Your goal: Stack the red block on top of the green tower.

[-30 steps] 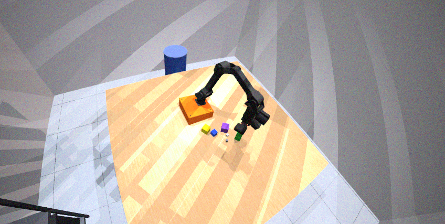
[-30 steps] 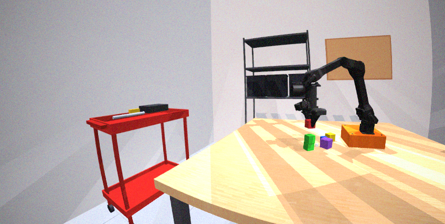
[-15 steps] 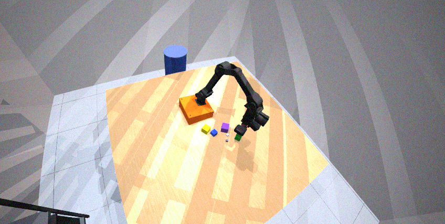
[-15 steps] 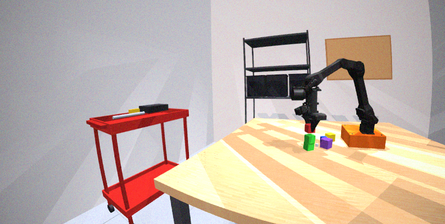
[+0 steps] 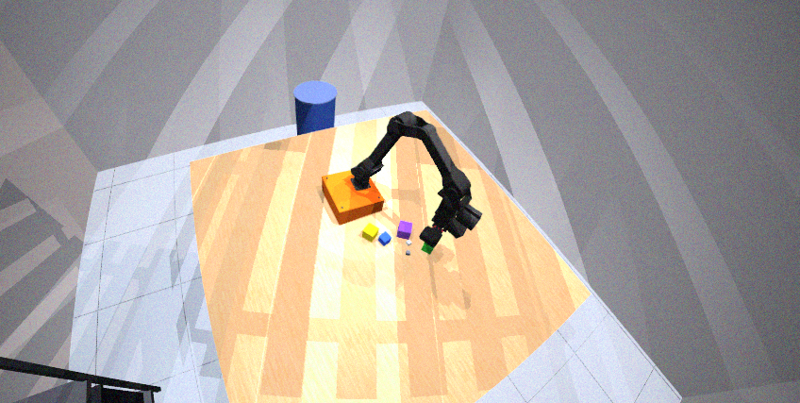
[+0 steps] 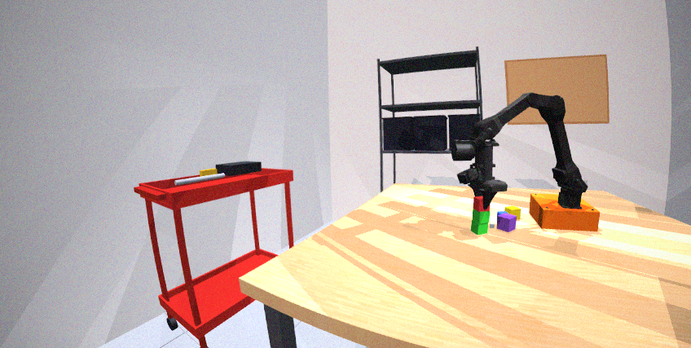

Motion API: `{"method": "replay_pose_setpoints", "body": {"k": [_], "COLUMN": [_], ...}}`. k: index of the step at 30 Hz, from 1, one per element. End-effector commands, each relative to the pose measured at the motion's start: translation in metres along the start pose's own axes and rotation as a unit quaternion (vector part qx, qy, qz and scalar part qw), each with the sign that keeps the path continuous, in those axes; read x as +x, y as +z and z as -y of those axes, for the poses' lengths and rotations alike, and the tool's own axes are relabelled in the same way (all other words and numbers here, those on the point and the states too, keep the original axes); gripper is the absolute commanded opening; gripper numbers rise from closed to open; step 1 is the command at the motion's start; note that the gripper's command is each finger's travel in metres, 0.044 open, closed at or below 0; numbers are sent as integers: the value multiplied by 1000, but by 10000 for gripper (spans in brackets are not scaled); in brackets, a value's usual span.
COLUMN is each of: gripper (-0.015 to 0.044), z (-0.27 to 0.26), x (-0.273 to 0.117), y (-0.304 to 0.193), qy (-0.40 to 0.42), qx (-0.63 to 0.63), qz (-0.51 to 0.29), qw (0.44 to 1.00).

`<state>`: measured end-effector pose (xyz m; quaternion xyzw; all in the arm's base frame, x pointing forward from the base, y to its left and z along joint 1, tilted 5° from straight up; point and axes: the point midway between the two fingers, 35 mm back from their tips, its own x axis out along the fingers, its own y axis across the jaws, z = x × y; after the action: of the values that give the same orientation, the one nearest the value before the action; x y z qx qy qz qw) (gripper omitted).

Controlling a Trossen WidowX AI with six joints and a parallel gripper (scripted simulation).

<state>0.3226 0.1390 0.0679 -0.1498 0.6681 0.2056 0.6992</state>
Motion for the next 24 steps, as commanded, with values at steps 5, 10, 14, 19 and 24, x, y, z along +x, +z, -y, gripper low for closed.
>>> {"method": "replay_pose_setpoints", "body": {"k": [5,10,14,19,24], "gripper": [0,0,0,105,236], "z": [-1,-1,-1,0,0], "x": [1,1,-2,0,0], "y": [1,1,1,0,0], "qy": [2,2,2,0,0], "qx": [3,3,3,0,0], "qz": [1,1,1,0,0], "qw": [1000,1000,1000,1000,1000]}}
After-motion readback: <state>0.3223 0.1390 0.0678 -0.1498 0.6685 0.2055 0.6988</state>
